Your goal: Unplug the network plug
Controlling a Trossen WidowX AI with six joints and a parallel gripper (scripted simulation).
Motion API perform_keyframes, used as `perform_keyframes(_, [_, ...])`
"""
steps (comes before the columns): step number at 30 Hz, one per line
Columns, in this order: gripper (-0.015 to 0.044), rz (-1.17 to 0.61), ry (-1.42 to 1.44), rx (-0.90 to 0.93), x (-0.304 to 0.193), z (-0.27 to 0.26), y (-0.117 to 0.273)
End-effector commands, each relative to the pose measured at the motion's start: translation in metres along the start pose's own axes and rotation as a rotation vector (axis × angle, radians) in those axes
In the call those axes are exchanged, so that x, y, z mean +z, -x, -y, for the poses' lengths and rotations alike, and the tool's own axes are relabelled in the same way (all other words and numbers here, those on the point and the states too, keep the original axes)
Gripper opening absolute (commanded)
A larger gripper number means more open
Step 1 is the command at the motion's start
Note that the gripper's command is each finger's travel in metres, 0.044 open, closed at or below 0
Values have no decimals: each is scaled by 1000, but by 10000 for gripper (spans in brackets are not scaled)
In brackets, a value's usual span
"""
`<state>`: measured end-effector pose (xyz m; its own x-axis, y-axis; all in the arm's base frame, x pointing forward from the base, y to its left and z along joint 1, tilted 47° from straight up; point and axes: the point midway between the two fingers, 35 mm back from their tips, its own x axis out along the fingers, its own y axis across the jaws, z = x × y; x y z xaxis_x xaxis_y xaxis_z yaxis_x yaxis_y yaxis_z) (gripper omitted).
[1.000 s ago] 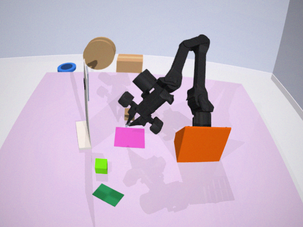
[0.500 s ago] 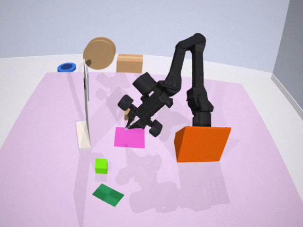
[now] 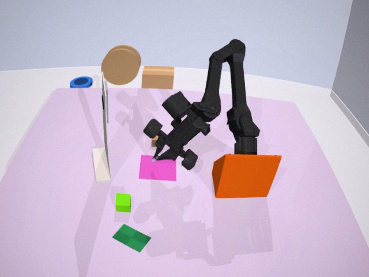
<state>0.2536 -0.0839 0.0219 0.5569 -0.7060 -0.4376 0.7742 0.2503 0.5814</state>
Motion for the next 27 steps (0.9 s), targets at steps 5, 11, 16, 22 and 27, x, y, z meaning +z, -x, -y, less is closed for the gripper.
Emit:
perform_keyframes(5, [0, -2, 6, 1, 1, 5, -5])
perform_keyframes(11, [0, 0, 7, 3, 2, 8, -8])
perform_keyframes(16, [0, 1, 8, 5, 3, 11, -11])
perform_keyframes(22, [0, 4, 10, 7, 4, 14, -13])
perform_keyframes(27, [0, 4, 10, 7, 4, 14, -15])
